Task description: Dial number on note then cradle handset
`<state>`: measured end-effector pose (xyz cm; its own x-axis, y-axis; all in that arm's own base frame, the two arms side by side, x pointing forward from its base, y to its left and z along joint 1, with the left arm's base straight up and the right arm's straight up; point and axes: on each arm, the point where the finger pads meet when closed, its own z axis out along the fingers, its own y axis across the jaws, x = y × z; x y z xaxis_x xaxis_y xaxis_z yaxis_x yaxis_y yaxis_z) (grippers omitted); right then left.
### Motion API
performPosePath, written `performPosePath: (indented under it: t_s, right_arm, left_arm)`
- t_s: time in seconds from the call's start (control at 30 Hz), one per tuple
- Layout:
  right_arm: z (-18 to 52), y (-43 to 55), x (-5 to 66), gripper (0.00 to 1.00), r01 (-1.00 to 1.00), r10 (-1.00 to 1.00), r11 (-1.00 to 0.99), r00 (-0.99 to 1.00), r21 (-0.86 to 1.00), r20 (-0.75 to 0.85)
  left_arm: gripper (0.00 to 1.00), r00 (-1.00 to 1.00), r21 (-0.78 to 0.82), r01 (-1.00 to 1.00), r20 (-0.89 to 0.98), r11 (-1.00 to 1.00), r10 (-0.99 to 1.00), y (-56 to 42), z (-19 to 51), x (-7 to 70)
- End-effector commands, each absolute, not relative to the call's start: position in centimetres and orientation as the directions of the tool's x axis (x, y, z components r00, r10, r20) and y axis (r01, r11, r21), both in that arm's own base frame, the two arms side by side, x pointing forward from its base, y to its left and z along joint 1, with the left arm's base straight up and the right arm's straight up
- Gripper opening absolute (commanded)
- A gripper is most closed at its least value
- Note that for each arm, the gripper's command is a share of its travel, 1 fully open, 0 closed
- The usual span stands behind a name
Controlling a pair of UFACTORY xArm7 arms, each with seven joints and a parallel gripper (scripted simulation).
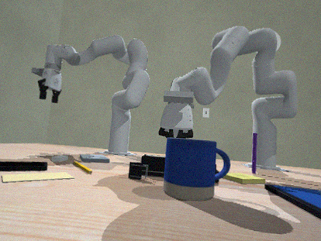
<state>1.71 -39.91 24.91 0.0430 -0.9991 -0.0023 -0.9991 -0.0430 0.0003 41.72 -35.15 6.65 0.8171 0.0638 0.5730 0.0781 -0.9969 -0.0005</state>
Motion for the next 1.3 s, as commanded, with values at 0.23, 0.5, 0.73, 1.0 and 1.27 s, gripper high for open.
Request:
performPosePath:
  t_s: [0.23,0.5,0.73,1.0,1.27]
  right_arm:
    - [25.0,-39.97,1.73,1.0,-0.999,-0.999,-0.043,0.043,0.0,0.0]
    - [25.0,-39.97,1.73,1.0,-0.999,-0.999,-0.043,0.043,0.0,0.0]
    - [25.0,-39.97,1.73,1.0,-0.999,-0.999,-0.043,0.043,0.0,0.0]
    - [25.0,-39.97,1.73,1.0,-0.999,-0.999,-0.043,0.043,0.0,0.0]
    - [25.0,-39.97,1.73,1.0,-0.999,-0.999,-0.043,0.043,0.0,0.0]
  left_arm:
    - [0.0,0.816,0.001,0.078,0.575,-0.997,0.065,-35.22,6.45,41.78]
    - [0.0,0.816,0.001,0.078,0.575,-0.997,0.065,-35.22,6.05,41.78]
    - [0.0,0.816,0.001,0.078,0.575,-0.997,0.065,-35.22,5.89,41.78]
    - [0.0,0.816,0.001,0.078,0.575,-0.997,0.065,-35.22,5.82,41.78]
    - [0.0,0.816,0.001,0.078,0.575,-0.997,0.065,-35.22,5.72,41.78]
